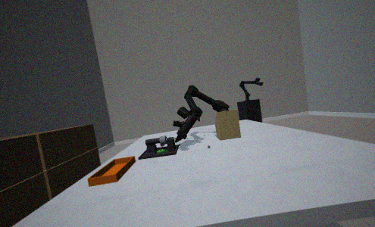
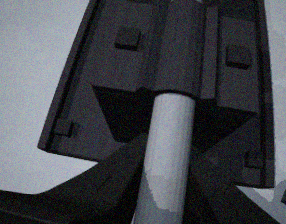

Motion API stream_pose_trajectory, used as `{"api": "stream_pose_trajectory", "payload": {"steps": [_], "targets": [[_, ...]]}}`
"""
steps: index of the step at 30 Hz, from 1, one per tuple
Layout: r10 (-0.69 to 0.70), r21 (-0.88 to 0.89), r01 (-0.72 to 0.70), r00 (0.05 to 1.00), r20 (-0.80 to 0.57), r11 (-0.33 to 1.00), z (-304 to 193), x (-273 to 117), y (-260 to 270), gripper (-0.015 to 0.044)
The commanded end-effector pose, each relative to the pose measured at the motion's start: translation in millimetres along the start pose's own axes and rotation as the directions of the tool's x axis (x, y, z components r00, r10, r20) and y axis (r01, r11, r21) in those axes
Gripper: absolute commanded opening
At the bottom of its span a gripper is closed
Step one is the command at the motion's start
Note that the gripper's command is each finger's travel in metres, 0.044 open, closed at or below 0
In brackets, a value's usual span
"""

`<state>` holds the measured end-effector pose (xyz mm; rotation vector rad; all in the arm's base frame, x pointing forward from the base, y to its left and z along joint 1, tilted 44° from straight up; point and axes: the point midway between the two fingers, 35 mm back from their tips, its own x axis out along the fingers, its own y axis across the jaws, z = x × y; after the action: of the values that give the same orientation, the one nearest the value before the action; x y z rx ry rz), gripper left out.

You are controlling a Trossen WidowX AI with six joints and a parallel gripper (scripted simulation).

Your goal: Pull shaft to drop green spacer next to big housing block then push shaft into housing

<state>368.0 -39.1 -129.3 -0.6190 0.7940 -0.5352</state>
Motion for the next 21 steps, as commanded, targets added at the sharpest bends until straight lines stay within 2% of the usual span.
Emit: {"api": "stream_pose_trajectory", "payload": {"steps": [1,11,21], "targets": [[0.001,0.003,-0.001,1.0,0.007,1.0,4.1,1.5,0.5,0.0],[0.001,0.003,-0.001,1.0,0.007,1.0,4.3,1.8,0.4,0.0],[0.0,0.0,0.0,1.0,0.0,1.0,0.3,0.2,0.1,0.0263]]}}
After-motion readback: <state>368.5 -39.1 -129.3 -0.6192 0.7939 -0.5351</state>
